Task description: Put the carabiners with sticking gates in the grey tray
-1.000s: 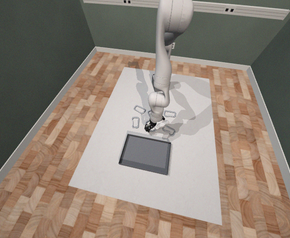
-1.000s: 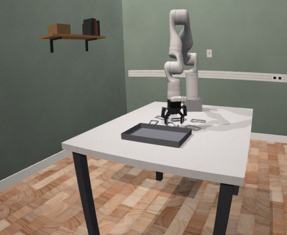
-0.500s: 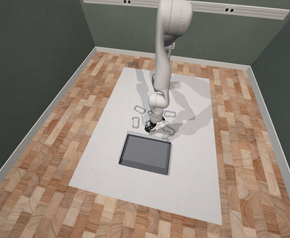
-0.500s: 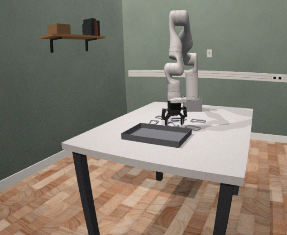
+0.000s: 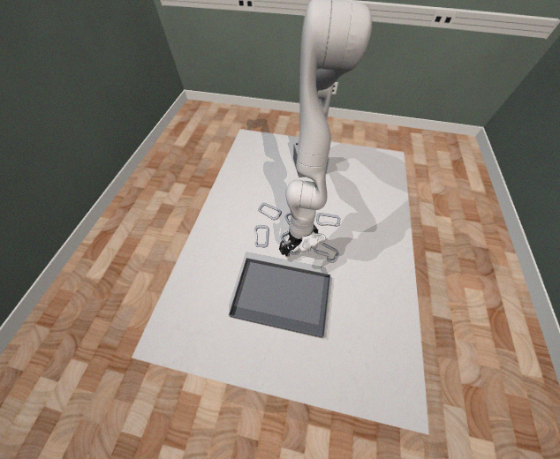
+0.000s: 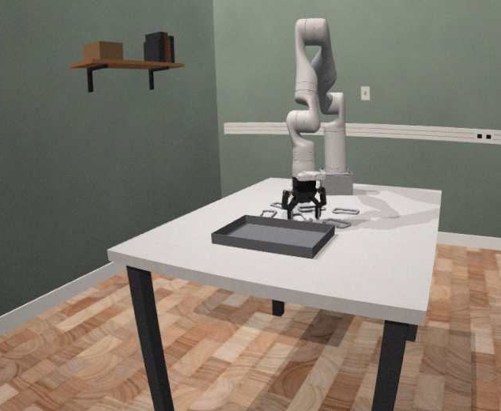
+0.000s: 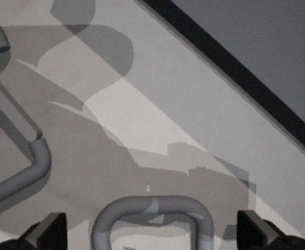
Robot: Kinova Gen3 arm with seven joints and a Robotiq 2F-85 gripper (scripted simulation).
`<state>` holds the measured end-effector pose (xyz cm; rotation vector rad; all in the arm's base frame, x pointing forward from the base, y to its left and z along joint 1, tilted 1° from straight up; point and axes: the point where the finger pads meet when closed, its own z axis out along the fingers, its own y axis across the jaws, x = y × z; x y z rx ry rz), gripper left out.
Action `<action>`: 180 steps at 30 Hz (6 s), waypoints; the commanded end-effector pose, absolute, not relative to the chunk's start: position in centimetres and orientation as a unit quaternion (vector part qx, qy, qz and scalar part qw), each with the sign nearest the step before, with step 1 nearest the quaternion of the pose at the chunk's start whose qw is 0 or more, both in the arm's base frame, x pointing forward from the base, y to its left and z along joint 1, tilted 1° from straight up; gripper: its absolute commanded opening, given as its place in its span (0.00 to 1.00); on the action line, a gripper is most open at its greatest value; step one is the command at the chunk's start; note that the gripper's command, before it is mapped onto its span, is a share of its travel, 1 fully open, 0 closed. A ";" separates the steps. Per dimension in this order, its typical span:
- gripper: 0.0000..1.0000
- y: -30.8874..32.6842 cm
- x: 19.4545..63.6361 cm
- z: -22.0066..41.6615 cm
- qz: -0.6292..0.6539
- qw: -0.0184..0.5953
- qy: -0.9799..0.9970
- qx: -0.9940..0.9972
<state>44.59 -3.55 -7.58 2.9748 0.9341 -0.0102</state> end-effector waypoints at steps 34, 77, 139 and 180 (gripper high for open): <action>0.00 -3.5 44.9 -7.3 -0.001 0.012 0.300 0.954; 0.00 -3.5 44.9 -7.2 -0.001 0.012 0.300 0.954; 0.00 -11.5 62.9 1.4 0.006 0.013 0.299 0.954; 0.00 -12.2 64.6 -2.5 0.000 0.011 0.300 0.954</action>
